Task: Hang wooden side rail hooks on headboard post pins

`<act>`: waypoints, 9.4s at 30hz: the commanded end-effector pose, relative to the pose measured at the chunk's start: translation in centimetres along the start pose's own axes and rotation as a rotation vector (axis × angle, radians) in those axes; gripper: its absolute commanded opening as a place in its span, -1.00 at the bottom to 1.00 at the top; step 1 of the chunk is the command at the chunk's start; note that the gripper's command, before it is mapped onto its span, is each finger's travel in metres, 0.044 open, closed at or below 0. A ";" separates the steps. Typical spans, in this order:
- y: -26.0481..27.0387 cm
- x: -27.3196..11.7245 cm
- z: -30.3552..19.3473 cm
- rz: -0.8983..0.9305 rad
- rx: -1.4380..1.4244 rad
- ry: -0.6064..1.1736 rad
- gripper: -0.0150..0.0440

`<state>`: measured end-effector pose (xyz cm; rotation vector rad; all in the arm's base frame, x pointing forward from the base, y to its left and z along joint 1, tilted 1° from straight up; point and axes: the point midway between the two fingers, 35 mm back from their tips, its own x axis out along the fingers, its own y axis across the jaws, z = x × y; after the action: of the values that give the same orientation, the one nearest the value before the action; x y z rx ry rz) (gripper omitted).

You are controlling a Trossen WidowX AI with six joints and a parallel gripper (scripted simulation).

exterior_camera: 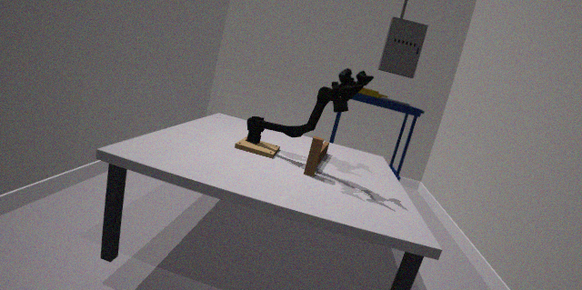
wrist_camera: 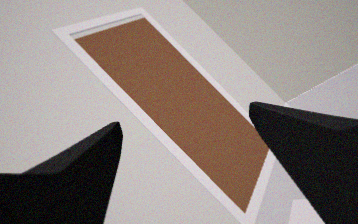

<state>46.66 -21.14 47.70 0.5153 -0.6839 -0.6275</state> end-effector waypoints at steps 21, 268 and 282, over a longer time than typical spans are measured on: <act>-4.4 -4.3 24.3 0.103 0.213 -0.494 1.00; -14.4 -32.8 -21.1 1.887 -1.705 1.744 1.00; -15.7 -33.6 -22.7 1.887 -1.705 1.744 1.00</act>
<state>36.89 -4.28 9.78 -1.1978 1.1768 1.1280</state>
